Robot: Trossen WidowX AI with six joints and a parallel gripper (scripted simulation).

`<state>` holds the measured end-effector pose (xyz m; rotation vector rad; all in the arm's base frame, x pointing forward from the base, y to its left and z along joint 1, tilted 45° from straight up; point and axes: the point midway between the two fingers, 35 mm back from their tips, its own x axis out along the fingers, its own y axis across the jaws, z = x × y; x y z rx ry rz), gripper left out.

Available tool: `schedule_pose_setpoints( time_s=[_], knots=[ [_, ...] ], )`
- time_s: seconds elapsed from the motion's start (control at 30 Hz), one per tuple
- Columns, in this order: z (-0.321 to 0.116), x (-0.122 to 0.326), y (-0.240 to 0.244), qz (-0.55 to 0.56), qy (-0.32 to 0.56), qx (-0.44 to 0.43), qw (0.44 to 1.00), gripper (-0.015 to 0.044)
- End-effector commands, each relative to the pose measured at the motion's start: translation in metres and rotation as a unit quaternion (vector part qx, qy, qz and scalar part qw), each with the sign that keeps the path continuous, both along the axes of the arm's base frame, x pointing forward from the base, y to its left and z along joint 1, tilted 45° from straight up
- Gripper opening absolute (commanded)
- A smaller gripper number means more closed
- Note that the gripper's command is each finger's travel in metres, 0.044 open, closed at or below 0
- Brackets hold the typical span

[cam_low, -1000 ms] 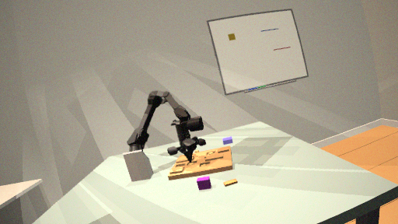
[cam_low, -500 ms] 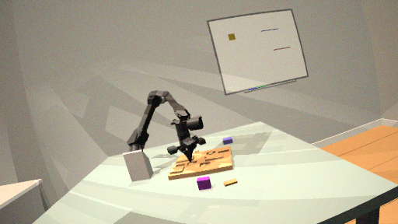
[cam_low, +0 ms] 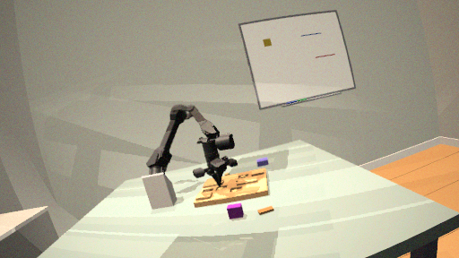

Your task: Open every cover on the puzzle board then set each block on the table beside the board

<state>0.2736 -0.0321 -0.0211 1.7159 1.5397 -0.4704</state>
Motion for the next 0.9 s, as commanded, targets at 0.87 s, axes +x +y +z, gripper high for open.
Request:
schedule_pose_setpoints(
  time_s=[0.87],
  knots=[
    [-0.0070,0.0043,0.0056,0.002,-0.003,-0.002,1.000,0.0000]
  ],
)
